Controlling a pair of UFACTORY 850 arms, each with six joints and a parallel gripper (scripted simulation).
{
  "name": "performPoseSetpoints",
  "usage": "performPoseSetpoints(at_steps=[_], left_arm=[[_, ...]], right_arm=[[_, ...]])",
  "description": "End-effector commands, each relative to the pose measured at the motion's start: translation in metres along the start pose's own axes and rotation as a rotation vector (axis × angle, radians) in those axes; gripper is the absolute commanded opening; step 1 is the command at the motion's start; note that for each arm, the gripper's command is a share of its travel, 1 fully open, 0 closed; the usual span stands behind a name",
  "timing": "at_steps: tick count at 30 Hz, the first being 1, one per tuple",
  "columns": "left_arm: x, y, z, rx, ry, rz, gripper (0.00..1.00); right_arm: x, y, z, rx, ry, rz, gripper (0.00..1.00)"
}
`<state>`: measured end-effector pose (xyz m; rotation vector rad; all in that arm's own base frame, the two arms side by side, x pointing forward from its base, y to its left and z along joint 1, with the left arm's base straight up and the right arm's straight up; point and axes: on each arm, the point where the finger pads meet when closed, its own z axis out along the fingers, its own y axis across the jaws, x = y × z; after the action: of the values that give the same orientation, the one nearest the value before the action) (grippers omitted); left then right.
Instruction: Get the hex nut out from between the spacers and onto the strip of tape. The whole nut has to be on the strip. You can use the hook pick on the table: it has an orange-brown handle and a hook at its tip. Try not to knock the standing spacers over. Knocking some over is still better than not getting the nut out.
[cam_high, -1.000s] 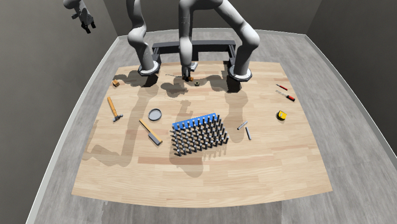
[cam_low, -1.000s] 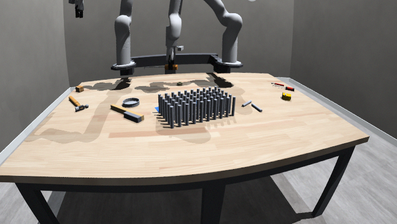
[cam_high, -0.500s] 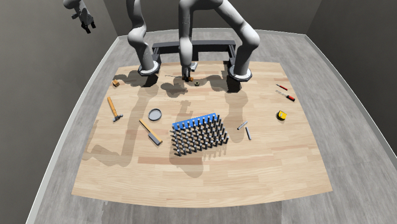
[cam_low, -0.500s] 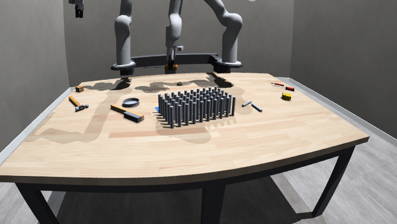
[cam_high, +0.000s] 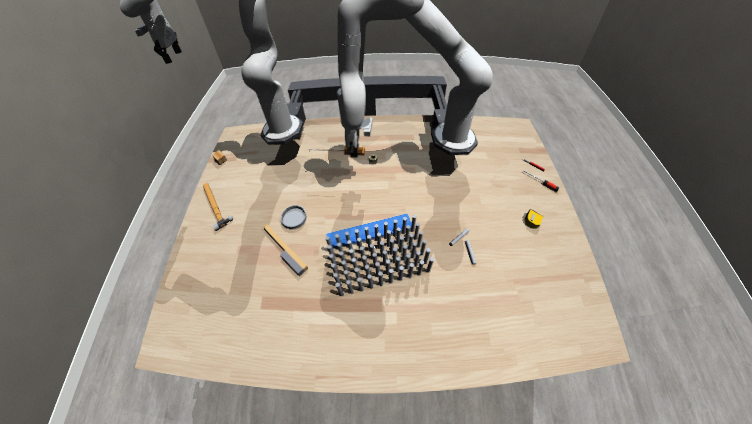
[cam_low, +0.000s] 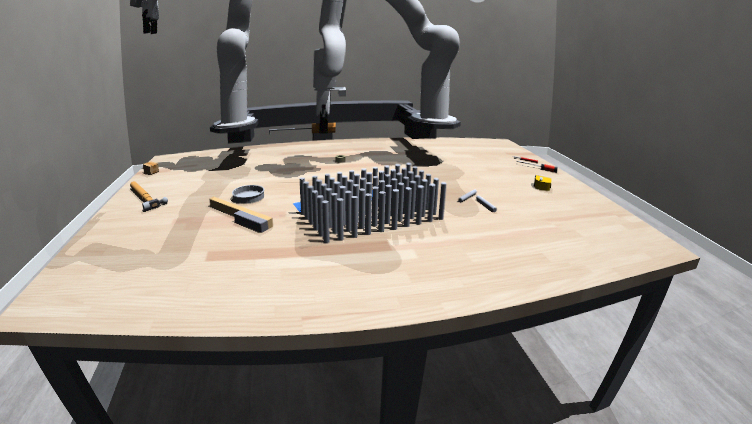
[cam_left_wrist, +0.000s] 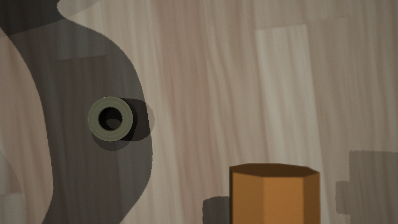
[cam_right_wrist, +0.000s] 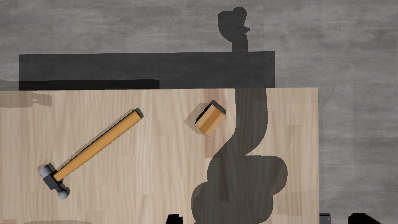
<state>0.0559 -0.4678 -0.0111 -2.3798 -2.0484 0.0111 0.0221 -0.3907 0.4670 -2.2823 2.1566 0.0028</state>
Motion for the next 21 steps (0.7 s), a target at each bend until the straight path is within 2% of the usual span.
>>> performPoseSetpoints(at_steps=[1, 7, 21], left_arm=[[0.000, 0.007, 0.000, -0.003, 0.002, -0.092, 0.00], [-0.001, 0.014, 0.000, -0.003, 0.002, -0.191, 0.00], [-0.004, 0.045, -0.001, -0.003, 0.002, -0.621, 0.00]], right_arm=[[0.000, 0.000, -0.001, 0.000, 0.002, 0.000, 1.00], [0.000, 0.000, -0.001, 0.000, 0.002, 0.000, 1.00], [0.000, 0.000, -0.001, 0.000, 0.002, 0.000, 1.00]])
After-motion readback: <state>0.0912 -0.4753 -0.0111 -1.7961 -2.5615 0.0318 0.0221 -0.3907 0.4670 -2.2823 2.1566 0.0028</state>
